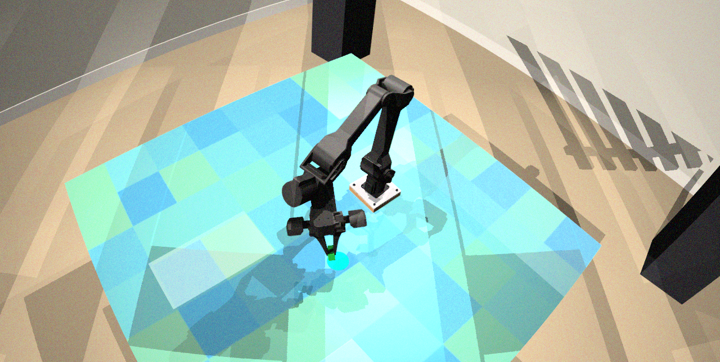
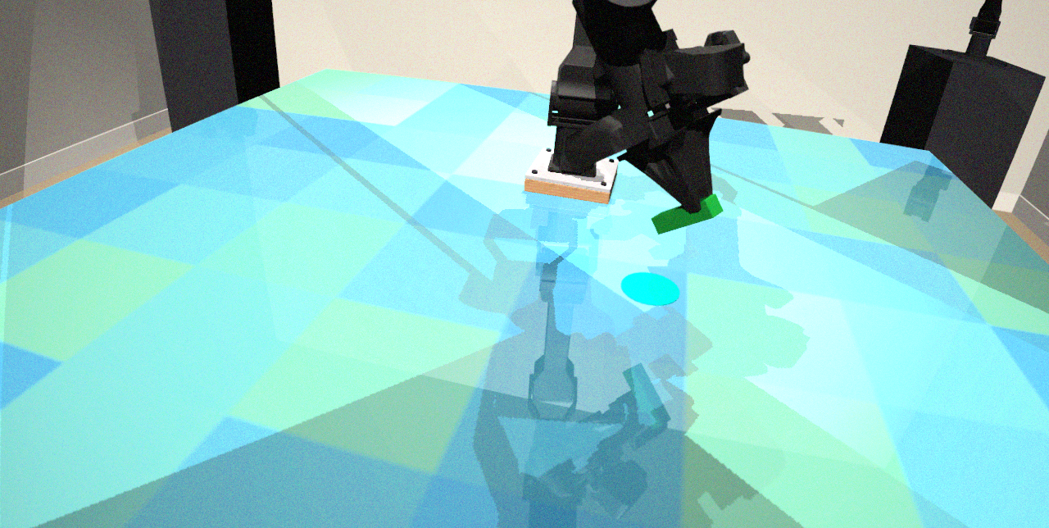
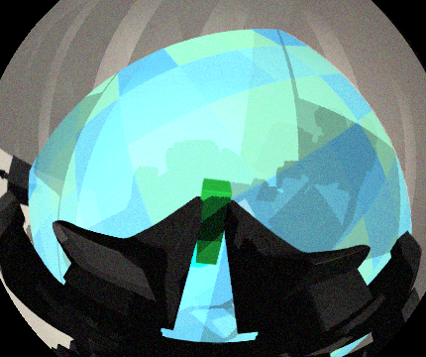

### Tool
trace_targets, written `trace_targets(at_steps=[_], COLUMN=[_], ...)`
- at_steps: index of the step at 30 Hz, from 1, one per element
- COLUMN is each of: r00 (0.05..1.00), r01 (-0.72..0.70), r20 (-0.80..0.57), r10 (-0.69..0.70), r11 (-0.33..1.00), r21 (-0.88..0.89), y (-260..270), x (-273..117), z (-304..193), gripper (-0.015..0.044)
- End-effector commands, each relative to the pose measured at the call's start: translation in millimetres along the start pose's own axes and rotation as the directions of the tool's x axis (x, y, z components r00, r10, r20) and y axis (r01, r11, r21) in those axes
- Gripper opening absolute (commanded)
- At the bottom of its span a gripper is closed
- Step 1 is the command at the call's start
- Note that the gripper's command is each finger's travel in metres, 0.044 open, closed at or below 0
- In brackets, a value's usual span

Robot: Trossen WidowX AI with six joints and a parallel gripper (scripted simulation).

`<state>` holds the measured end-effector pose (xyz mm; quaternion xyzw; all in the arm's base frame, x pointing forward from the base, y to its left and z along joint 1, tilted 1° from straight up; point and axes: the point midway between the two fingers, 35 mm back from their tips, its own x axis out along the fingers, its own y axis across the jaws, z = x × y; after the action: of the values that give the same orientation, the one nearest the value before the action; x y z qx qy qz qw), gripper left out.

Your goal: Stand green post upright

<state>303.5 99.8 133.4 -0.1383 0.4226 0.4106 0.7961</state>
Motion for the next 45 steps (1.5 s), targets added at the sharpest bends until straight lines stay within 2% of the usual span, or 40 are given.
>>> trace_targets(at_steps=[1,45], r00=[0.999,0.947], r01=[-0.005,-0.033], r20=[0.032,0.320], r10=[0.005,0.028], r11=[1.000,0.999], r21=[0.010,0.011], y=[-0.3,-9.2], x=[0.1,-7.0], z=[-0.3,-2.5], gripper=[0.0023,0.0023])
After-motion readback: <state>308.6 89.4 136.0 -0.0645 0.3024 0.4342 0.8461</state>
